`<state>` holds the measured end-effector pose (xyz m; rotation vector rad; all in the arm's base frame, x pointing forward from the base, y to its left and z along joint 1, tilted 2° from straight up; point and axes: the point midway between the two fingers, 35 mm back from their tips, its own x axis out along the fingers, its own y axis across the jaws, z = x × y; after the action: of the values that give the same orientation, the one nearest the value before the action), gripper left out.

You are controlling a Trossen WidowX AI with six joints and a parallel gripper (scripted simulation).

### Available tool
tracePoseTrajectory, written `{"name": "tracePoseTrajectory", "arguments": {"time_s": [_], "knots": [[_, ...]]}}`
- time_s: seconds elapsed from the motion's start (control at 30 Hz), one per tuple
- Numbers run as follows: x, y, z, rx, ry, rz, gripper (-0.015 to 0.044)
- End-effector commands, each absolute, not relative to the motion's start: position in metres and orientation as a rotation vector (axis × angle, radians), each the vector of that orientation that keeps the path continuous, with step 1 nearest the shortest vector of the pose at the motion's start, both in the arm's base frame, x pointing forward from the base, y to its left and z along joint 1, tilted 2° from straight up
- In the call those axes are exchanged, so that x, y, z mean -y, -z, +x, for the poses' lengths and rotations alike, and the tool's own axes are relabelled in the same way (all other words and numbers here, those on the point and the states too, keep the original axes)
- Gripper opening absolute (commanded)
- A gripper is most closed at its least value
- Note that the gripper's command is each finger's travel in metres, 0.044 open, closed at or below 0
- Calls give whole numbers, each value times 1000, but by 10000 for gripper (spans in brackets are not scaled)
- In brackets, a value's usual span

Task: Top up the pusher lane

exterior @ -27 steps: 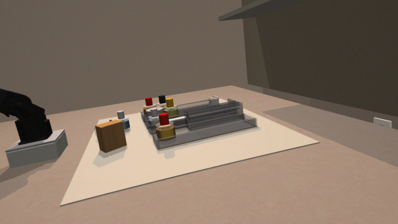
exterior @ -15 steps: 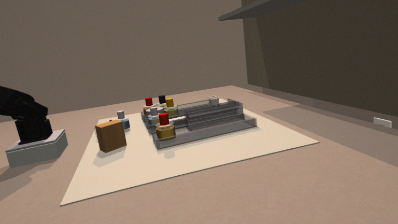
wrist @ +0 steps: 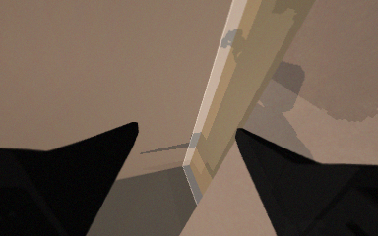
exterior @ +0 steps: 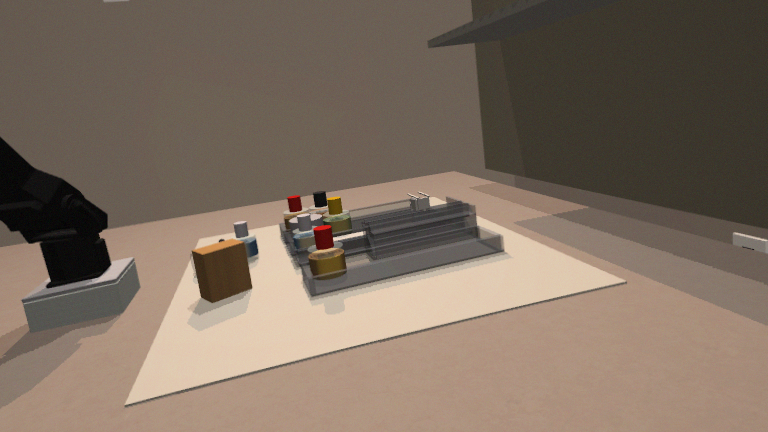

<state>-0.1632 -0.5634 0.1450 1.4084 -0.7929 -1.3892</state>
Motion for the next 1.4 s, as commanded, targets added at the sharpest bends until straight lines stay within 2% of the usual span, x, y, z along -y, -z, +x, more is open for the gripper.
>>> {"name": "tracePoseTrajectory", "arguments": {"time_s": [0.0,0.07,0.17,0.4,0.6,0.83,1.13,1.37], "knots": [[565,-142,-104,674,1360,1447,440],[564,-139,-70,602,1340,1470,440],[558,-137,-43,597,1348,1543,440],[525,-129,82,284,1272,1559,440],[471,-122,180,-9,1176,1518,440],[382,-113,271,-350,1038,1411,440],[236,-103,339,-780,811,1170,440],[113,-97,344,-1092,588,887,440]]}}
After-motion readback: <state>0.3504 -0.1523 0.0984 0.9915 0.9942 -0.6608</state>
